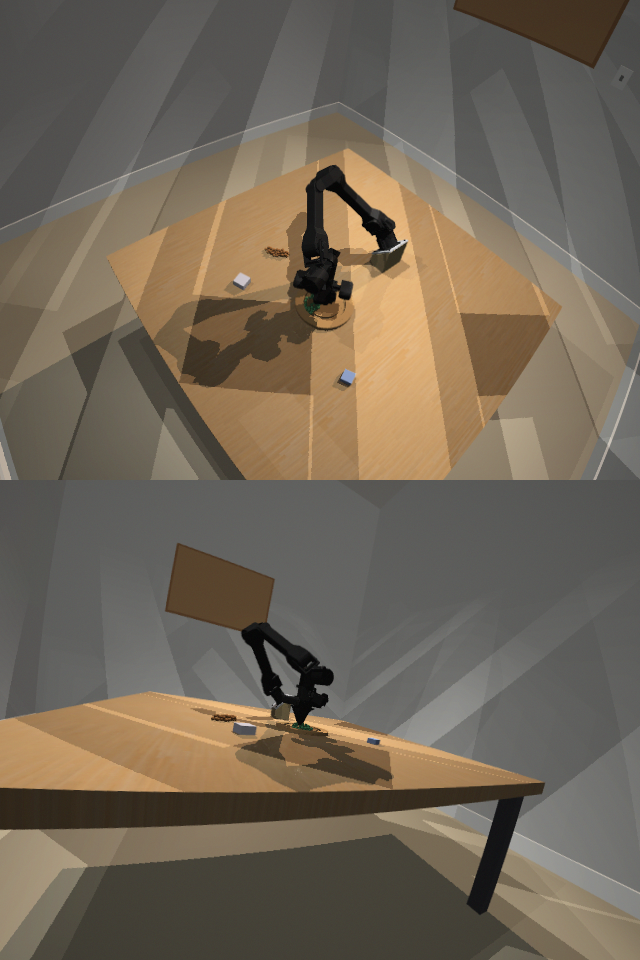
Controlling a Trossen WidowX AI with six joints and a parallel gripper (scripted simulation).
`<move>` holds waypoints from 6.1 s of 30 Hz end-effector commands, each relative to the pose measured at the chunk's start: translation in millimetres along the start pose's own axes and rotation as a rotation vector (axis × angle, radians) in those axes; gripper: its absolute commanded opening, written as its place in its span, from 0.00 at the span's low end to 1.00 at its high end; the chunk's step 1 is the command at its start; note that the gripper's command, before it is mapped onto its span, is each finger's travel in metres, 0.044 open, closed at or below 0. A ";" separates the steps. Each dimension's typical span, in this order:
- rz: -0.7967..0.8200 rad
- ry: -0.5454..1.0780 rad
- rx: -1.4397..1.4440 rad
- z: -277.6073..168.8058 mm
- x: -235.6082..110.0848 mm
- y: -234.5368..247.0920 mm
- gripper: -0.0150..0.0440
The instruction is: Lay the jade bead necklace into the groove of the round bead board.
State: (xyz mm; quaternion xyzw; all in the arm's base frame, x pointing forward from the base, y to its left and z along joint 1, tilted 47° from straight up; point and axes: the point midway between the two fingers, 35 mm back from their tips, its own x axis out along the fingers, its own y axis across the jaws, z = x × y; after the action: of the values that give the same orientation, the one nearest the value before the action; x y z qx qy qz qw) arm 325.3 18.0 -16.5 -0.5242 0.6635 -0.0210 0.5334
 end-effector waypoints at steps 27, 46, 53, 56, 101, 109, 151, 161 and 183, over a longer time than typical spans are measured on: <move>-0.002 0.006 -0.010 -1.6 -13.2 1.7 0.25; 0.000 0.006 -0.012 -21.5 -14.8 24.5 0.25; 0.001 0.006 -0.013 -37.5 -14.5 40.6 0.25; 0.001 0.007 -0.013 -44.7 -14.1 47.3 0.25; 0.000 0.008 -0.013 -51.2 5.5 52.6 0.25; 0.005 -0.003 -0.008 -48.8 2.1 52.9 0.61; 0.001 0.008 -0.014 -52.8 -13.6 54.5 1.00; -0.001 0.005 0.262 -7.9 -26.7 19.3 0.60; 0.003 -0.004 0.510 26.2 -27.5 -13.1 0.46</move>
State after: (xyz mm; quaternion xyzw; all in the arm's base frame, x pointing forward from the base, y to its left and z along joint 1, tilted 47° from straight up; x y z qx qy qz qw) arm 350.3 44.4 -1.8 -0.3711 0.6368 -0.1867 0.6495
